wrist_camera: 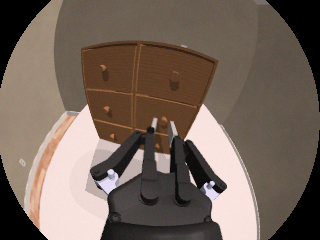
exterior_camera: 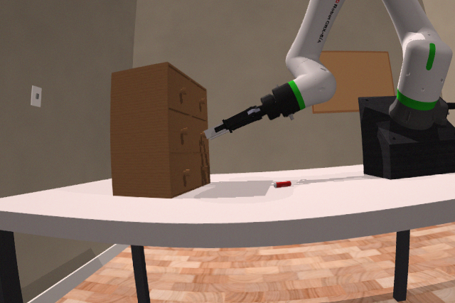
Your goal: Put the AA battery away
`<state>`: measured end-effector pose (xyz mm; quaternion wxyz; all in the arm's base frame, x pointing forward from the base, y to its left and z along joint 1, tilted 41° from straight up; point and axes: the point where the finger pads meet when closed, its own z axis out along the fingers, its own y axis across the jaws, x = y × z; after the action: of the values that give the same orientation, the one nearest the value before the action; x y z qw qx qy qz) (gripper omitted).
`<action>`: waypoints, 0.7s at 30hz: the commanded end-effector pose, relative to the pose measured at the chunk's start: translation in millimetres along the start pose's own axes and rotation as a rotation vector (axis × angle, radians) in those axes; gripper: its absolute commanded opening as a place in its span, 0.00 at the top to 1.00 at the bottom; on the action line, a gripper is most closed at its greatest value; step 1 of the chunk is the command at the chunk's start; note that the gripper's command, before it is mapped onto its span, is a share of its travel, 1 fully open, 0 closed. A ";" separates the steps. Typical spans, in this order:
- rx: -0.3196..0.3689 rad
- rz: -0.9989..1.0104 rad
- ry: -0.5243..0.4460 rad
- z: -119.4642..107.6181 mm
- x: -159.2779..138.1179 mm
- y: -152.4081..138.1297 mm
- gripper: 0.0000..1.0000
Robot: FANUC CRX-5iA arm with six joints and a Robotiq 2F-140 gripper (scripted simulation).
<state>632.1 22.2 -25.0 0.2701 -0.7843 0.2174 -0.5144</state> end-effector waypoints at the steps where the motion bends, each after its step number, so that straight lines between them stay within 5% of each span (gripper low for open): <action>1: 0.000 0.000 0.001 6.6 2.8 0.1 0.80; 21: 0.000 0.000 0.001 14.8 5.8 0.1 0.80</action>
<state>647.8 21.6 -25.9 0.2701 -0.7842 0.2175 -0.5145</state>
